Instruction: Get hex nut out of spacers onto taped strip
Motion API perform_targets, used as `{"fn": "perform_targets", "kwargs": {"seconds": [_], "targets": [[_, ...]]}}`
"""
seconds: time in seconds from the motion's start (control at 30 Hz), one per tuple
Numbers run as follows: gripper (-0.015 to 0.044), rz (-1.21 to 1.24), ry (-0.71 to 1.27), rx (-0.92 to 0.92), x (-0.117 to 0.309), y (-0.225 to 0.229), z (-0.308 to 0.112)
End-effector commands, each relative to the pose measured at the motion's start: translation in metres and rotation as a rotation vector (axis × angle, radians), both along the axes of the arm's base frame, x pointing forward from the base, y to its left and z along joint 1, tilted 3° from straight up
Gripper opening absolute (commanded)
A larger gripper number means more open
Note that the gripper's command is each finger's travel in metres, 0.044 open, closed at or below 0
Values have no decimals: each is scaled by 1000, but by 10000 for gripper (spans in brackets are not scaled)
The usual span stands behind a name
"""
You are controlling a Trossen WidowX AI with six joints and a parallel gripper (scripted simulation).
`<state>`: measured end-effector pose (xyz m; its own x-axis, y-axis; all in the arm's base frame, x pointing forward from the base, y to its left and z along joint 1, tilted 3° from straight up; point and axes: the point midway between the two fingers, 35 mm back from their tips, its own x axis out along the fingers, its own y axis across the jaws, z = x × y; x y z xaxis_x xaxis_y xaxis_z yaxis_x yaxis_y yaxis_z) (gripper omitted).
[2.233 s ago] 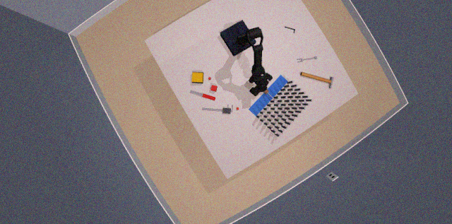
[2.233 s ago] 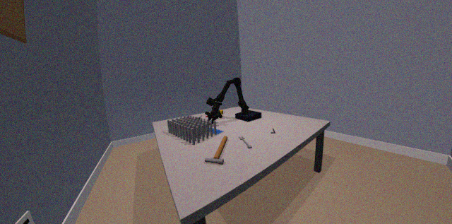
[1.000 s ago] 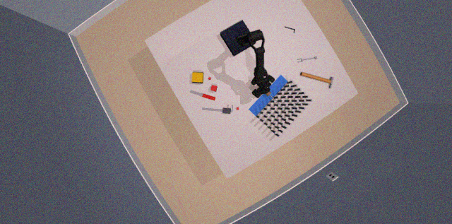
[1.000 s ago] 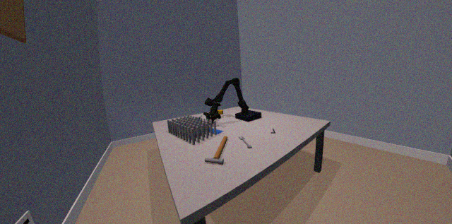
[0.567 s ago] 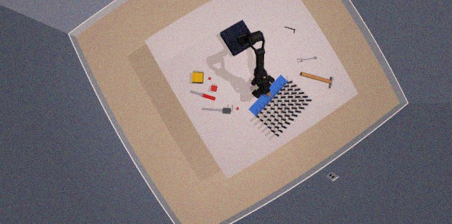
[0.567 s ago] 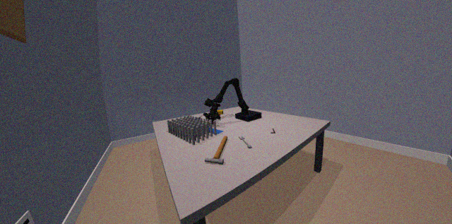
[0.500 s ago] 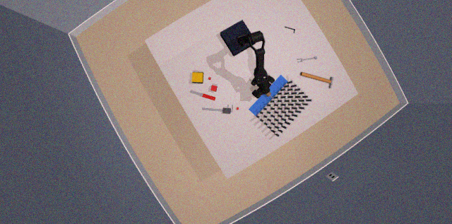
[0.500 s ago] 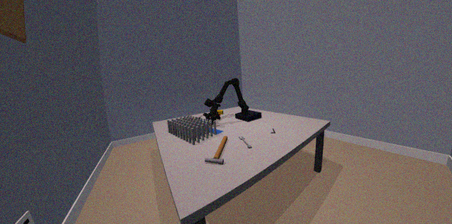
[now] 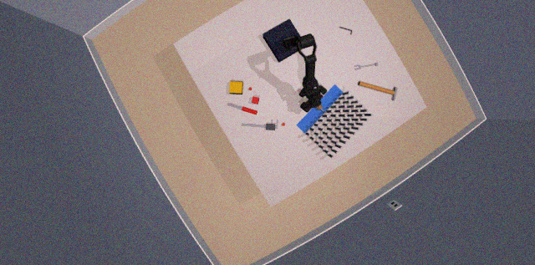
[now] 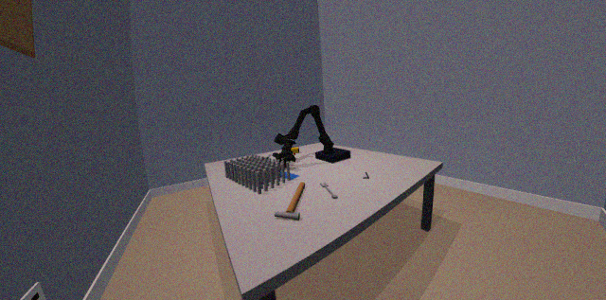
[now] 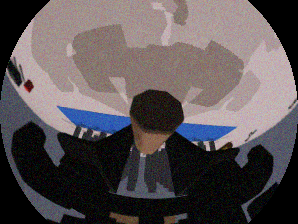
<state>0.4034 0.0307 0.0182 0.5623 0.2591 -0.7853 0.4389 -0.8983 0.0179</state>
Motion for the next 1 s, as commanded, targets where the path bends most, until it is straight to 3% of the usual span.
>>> {"fn": "perform_targets", "kwargs": {"seconds": [0.0,0.97], "targets": [[0,-6,-1,1,0,-1,-1],[0,-1,0,0,-17,-8,-2]]}}
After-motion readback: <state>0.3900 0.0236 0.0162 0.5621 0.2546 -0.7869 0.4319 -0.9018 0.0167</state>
